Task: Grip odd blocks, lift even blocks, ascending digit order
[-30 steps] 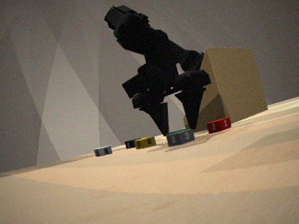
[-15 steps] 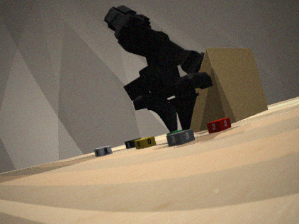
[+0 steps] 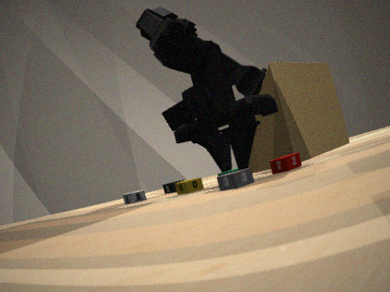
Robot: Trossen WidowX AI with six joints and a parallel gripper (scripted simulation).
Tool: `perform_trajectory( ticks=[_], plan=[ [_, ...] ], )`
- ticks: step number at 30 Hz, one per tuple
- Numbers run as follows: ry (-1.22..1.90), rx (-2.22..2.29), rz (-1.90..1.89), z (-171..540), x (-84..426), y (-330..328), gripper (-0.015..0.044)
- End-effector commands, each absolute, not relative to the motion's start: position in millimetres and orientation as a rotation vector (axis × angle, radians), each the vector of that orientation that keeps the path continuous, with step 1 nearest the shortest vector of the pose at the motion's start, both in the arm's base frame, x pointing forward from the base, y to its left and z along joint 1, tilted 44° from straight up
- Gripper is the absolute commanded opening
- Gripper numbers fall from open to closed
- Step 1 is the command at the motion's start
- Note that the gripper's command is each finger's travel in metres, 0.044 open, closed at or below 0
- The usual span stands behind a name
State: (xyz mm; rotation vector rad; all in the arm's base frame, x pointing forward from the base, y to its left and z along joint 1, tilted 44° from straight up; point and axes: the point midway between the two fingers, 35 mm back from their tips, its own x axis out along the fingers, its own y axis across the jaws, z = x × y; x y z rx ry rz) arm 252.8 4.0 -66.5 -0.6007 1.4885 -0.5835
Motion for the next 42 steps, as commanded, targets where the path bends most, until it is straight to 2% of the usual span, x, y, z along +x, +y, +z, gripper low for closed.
perform_trajectory(
  ticks=[1,42],
  plan=[
    [1.488,-0.607,-0.585,-63.3,252.3,6.2,0.0120],
    [1.488,-0.608,-0.585,-67.0,252.2,2.5,0.0120]
  ],
)
